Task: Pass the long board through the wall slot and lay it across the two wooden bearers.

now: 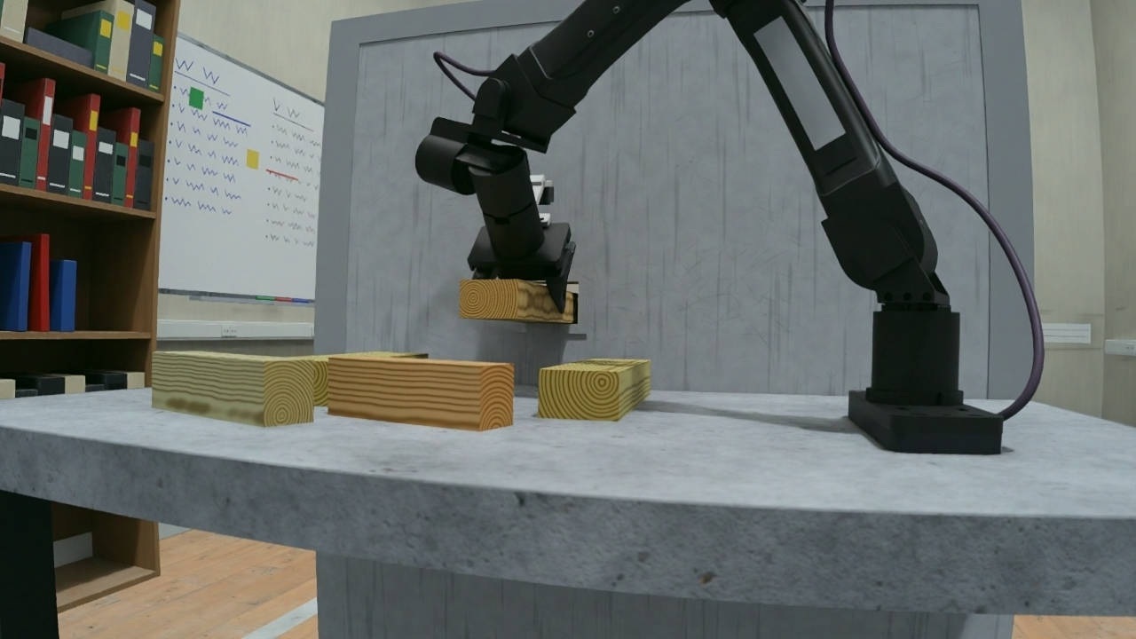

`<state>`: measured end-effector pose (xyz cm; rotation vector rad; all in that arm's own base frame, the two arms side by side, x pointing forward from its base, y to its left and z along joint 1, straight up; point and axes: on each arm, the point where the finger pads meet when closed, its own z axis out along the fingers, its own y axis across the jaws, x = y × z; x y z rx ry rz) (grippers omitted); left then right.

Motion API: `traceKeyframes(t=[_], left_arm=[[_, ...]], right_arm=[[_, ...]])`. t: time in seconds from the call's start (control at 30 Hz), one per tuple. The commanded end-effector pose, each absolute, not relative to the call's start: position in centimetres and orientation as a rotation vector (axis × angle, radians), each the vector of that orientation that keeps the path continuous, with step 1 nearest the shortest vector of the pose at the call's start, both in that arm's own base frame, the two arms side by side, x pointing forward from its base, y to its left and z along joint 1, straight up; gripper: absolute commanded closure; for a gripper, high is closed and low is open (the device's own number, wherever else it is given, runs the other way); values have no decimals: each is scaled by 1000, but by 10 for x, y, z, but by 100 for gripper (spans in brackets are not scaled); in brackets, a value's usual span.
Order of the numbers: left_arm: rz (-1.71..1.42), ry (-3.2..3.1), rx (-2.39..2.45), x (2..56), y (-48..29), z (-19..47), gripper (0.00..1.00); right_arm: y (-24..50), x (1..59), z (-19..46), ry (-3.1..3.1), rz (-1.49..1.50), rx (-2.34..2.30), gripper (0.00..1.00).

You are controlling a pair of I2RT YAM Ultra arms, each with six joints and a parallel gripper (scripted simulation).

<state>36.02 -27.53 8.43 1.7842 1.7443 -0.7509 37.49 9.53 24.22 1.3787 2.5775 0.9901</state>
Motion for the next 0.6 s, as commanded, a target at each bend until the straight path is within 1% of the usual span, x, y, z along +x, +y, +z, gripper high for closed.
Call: traceKeyframes(t=[0.0, 0.23, 0.47, 0.57], left_arm=[[-737, 1642, 1751, 373, -284, 117, 100], [-737, 1642, 1751, 373, -284, 117, 100], [-737, 1642, 1751, 373, -284, 117, 100], [-737, 1642, 1751, 373, -284, 117, 100]], right_arm=[[86, 392, 252, 2481, 973, 1113, 25], [67, 407, 274, 2336, 826, 771, 25], [52, 414, 299, 2187, 670, 520, 25], [52, 414, 304, 2165, 650, 481, 25]])
